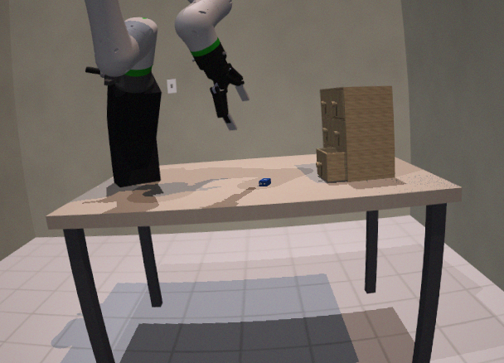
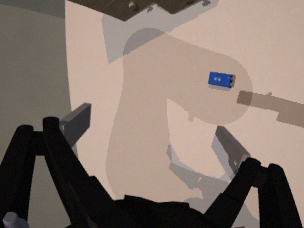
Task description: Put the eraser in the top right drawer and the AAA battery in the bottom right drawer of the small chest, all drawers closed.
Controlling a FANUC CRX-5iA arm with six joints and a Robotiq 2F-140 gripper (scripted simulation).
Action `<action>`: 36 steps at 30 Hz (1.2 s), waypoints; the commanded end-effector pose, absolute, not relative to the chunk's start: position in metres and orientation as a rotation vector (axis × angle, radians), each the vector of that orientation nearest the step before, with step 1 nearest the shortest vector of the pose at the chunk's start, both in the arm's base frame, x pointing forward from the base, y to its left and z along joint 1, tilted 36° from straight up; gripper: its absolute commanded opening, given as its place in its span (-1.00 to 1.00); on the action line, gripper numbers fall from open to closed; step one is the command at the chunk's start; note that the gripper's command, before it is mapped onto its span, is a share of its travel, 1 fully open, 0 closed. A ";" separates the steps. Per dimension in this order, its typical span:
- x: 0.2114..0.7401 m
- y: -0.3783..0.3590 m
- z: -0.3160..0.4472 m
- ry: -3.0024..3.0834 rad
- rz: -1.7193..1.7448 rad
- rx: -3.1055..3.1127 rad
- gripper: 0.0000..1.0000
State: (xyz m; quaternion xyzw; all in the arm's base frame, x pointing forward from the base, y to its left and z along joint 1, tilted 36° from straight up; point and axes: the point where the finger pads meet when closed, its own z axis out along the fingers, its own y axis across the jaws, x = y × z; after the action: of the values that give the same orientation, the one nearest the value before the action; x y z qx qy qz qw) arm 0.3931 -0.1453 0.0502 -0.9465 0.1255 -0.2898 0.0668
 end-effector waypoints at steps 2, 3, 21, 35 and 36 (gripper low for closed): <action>0.396 -0.150 0.073 0.214 -0.775 -3.167 1.00; 0.397 -0.151 0.074 0.182 -0.766 -3.192 1.00; 0.410 -0.106 0.007 -0.321 -0.466 -3.464 1.00; 0.440 -0.032 -0.068 -0.517 -0.589 -3.105 1.00; 0.449 -0.022 -0.076 -0.535 -0.644 -3.042 1.00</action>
State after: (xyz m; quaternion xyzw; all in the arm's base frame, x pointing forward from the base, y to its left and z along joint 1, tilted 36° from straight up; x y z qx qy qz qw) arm 0.4255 -0.0461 -0.0447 -0.9734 -0.1444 -0.1651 -0.0667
